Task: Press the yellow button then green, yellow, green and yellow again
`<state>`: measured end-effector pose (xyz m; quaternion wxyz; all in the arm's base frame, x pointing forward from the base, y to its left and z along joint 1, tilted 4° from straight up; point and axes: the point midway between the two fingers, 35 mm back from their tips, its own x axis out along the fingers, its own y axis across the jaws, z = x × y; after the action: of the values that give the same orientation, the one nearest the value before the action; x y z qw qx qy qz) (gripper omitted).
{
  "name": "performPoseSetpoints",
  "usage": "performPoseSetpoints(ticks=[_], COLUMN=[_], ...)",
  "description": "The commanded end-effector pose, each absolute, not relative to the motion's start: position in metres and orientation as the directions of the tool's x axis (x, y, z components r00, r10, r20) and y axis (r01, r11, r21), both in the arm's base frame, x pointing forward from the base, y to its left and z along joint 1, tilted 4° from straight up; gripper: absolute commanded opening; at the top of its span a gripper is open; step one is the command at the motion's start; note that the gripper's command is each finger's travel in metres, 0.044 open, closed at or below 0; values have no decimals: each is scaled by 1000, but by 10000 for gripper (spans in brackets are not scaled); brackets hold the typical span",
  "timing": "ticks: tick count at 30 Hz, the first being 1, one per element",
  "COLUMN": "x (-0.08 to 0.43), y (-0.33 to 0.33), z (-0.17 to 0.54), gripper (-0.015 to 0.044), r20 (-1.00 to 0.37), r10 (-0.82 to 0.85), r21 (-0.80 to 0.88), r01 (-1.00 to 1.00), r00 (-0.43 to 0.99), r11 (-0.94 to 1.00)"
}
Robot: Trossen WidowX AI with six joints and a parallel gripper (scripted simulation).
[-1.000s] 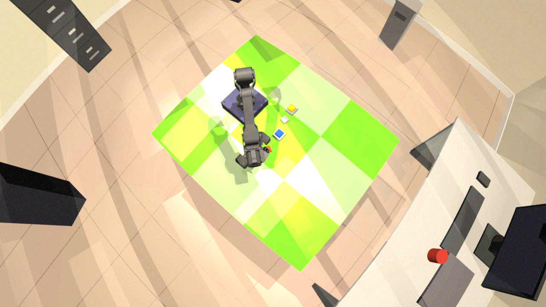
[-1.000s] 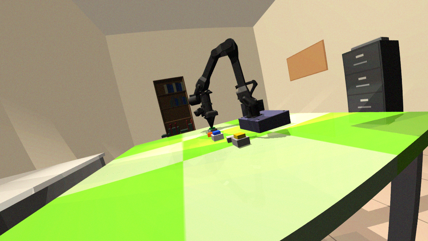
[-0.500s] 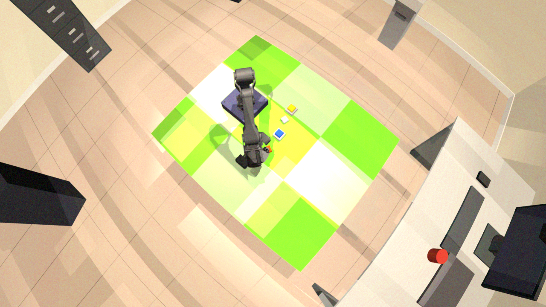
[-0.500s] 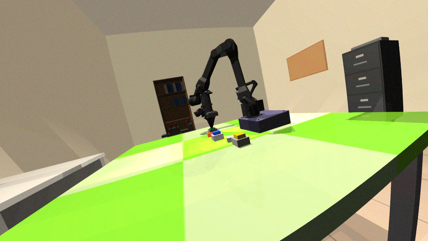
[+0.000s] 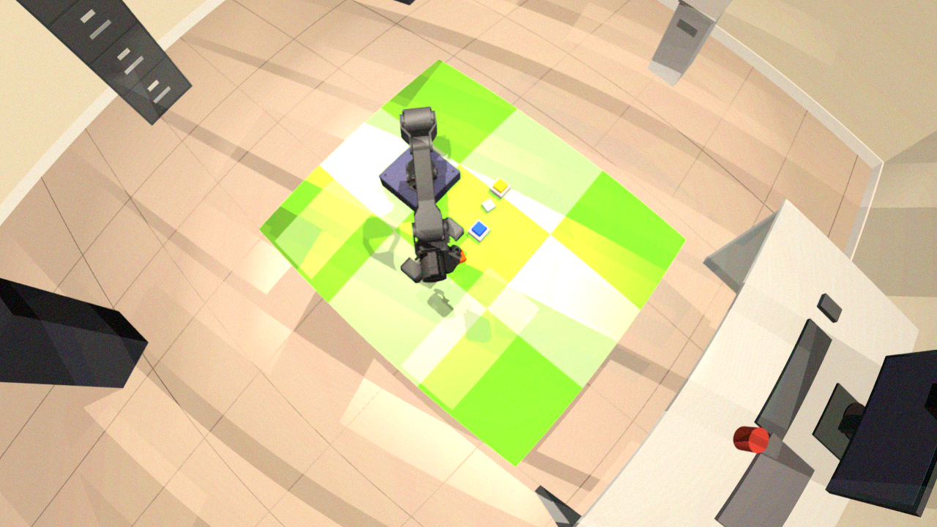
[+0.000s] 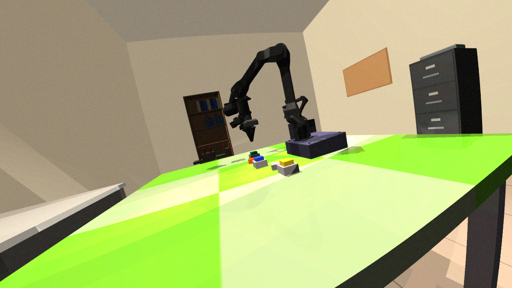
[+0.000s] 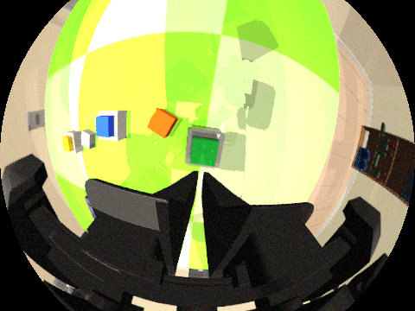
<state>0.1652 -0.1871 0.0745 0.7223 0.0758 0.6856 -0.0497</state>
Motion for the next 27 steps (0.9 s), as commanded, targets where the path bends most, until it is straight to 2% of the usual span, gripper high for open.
performPoseSetpoints(ticks=[1,7,17,27], x=[165,177,232,234], y=[-189,-176,-74,40], z=[109,110,113,117], gripper=[20,20,20,20], r20=[-997,-997,-998,-997], r10=[13,14,17,23], r21=[25,26,28,34], r01=[168,168,168,168], r00=[75,73,65,70], r11=[985,985,985,985])
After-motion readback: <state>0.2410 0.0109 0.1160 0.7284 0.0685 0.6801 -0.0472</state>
